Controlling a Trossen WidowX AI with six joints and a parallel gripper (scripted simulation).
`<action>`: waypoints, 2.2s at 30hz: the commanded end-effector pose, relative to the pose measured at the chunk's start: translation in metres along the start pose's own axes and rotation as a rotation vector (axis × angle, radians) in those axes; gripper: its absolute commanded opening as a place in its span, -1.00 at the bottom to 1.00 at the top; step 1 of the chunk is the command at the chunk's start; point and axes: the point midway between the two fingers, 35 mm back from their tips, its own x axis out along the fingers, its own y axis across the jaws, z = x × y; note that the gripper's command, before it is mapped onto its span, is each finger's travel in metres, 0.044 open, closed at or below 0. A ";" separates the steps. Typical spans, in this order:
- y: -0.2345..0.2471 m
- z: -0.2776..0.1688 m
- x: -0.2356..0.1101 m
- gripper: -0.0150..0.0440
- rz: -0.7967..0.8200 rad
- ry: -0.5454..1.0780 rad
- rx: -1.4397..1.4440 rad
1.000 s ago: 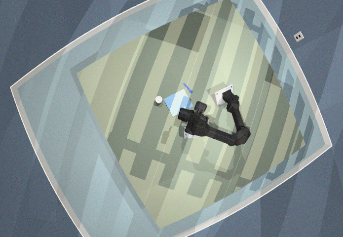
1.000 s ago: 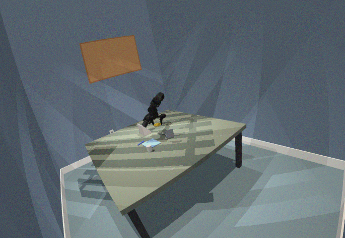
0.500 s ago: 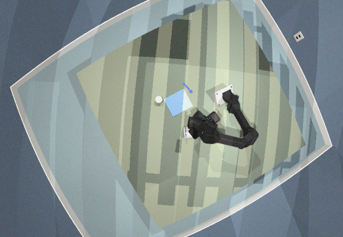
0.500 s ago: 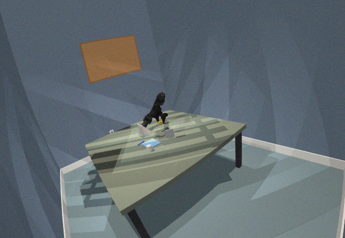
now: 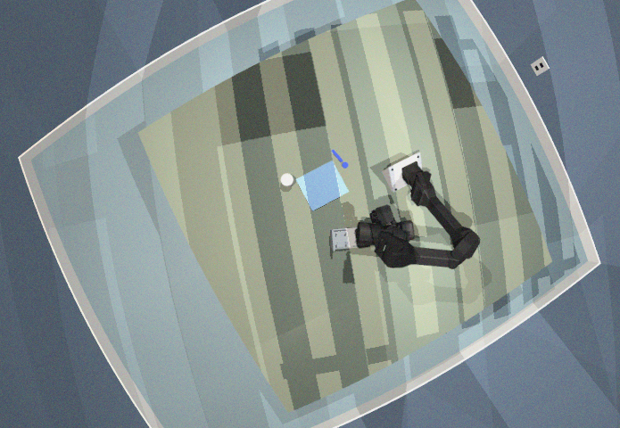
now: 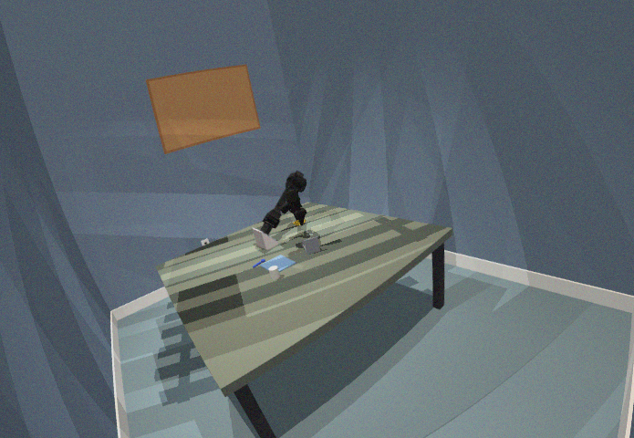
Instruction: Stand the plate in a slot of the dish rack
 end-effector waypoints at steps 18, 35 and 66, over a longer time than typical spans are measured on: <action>-0.019 0.022 0.029 -0.49 -0.054 -0.281 -0.109; -0.017 0.053 0.051 -0.49 -0.034 -0.668 -0.388; 0.013 0.050 0.061 -0.49 0.328 -1.172 -0.870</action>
